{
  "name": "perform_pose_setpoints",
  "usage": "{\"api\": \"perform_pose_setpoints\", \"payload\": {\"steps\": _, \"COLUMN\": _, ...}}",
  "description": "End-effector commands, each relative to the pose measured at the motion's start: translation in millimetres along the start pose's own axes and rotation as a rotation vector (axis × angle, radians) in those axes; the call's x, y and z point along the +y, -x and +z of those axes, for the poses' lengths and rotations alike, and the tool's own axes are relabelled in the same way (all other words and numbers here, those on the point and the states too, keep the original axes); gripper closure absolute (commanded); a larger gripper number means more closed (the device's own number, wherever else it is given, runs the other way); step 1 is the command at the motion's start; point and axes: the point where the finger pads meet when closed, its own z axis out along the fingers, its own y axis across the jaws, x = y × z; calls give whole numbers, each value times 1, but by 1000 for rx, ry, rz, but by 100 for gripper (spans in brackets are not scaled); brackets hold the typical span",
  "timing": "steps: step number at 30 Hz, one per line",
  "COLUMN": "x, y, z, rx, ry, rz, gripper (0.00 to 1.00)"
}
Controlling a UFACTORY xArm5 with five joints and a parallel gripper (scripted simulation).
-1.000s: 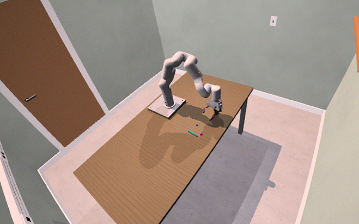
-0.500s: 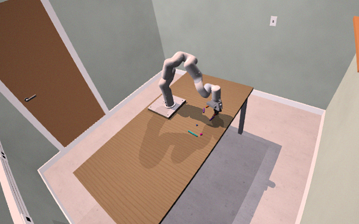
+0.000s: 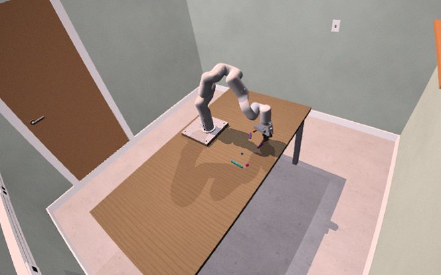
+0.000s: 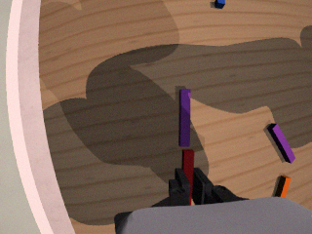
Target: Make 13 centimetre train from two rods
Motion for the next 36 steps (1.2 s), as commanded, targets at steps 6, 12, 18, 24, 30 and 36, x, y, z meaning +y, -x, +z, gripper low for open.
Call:
{"api": "perform_pose_setpoints", "payload": {"steps": 6, "x": -1, "y": 1, "z": 0, "rx": -2, "ry": -4, "rz": 0, "gripper": 96}}
{"api": "perform_pose_setpoints", "payload": {"steps": 12, "x": -1, "y": 1, "z": 4, "rx": -2, "ry": -4, "rz": 0, "gripper": 96}}
{"api": "perform_pose_setpoints", "payload": {"steps": 18, "x": -1, "y": 1, "z": 8, "rx": -2, "ry": -4, "rz": 0, "gripper": 96}}
{"api": "perform_pose_setpoints", "payload": {"steps": 24, "x": -1, "y": 1, "z": 10, "rx": -2, "ry": -4, "rz": 0, "gripper": 96}}
{"api": "perform_pose_setpoints", "payload": {"steps": 30, "x": -1, "y": 1, "z": 10, "rx": -2, "ry": -4, "rz": 0, "gripper": 96}}
{"api": "perform_pose_setpoints", "payload": {"steps": 36, "x": -1, "y": 1, "z": 10, "rx": -2, "ry": -4, "rz": 0, "gripper": 96}}
